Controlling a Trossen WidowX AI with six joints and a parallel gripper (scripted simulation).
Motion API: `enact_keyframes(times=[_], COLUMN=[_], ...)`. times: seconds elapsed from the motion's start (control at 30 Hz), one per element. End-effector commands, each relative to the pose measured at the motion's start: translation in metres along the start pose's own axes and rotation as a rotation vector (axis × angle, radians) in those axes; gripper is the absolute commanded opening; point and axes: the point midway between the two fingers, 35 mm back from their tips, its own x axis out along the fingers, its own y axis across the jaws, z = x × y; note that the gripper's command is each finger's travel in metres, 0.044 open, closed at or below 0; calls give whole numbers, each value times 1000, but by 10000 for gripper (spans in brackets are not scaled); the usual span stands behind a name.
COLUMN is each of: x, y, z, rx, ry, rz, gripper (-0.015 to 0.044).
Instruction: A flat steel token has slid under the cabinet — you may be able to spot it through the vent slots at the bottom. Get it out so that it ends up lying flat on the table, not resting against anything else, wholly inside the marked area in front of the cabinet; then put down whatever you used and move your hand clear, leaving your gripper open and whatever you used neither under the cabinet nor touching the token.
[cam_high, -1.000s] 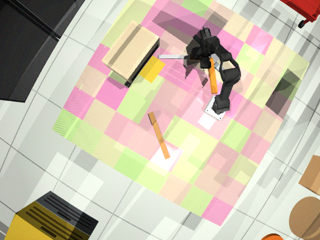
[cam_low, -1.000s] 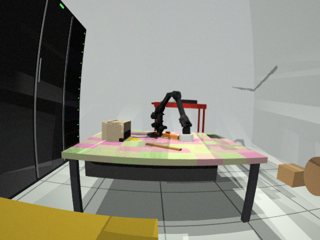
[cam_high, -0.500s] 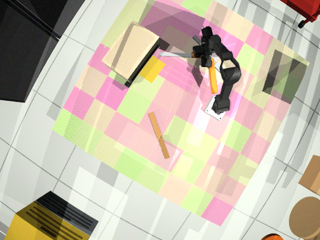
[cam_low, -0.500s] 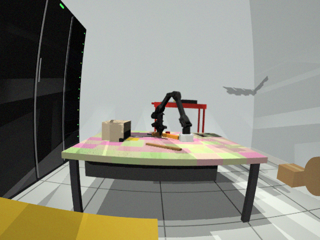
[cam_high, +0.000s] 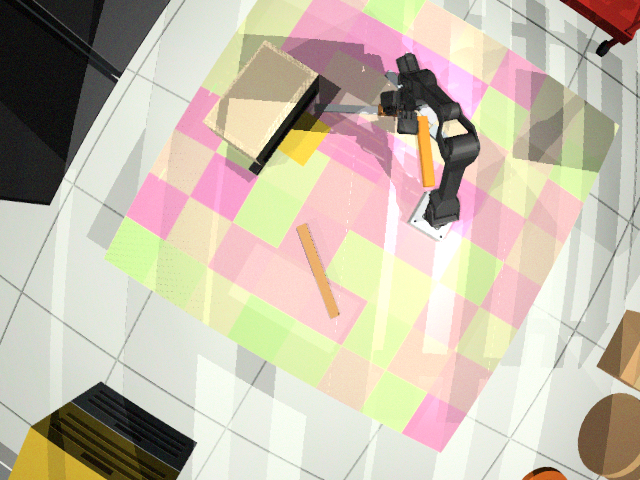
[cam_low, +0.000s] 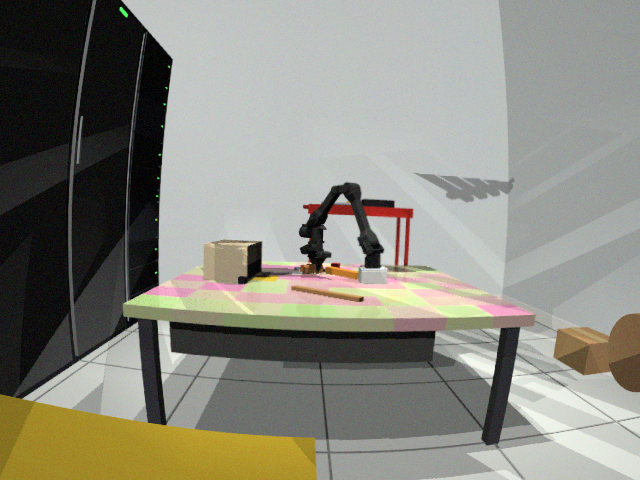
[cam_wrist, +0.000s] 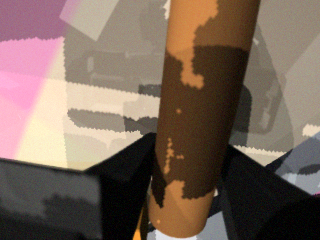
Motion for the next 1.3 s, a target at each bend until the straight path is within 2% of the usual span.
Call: enact_keyframes(times=[0.0, 0.17, 0.33, 0.43, 0.93, 1.1, 1.27], x=[0, 0, 0, 0, 5, 2, 2], y=[0, 0, 0, 0, 0, 0, 0], z=[0, 0, 0, 0, 1, 0, 0], rx=[0, -1, -1, -1, -3, -1, -1], ry=[0, 0, 0, -1, -1, 0, 0], rz=[0, 0, 0, -1, -1, 0, 0], gripper=[79, 200, 200, 270, 270, 139, 104])
